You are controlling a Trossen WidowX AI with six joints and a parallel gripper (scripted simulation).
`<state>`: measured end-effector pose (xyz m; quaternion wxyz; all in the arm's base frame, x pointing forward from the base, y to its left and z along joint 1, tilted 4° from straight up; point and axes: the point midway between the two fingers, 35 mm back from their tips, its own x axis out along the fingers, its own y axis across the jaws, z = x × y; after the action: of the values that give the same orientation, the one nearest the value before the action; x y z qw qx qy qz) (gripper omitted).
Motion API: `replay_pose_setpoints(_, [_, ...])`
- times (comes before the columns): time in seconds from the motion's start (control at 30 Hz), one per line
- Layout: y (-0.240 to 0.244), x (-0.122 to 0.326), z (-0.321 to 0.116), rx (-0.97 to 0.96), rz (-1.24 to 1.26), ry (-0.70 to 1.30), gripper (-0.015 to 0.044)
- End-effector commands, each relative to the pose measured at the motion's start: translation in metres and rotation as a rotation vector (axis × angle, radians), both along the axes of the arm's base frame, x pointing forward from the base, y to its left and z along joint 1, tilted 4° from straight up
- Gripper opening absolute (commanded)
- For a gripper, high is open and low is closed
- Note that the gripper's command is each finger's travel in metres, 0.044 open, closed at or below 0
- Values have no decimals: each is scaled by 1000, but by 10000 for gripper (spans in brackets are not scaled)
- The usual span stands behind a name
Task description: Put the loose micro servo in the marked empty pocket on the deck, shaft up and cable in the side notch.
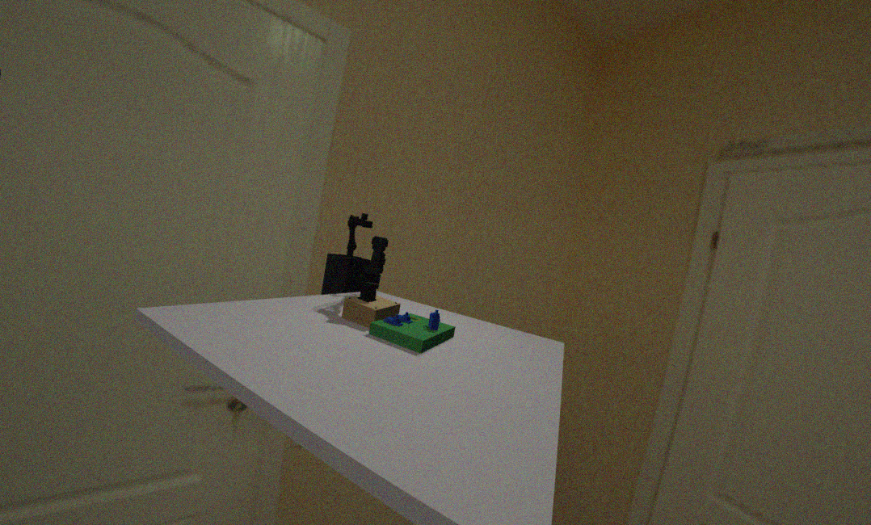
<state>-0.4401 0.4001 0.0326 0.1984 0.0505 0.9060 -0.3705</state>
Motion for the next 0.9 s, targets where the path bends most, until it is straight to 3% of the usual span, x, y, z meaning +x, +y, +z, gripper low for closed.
replay_pose_setpoints(0.0, [14,18,0,-67,-78,-24,440])
replay_pose_setpoints(0.87, [101,166,13,-613,-704,-68,440])
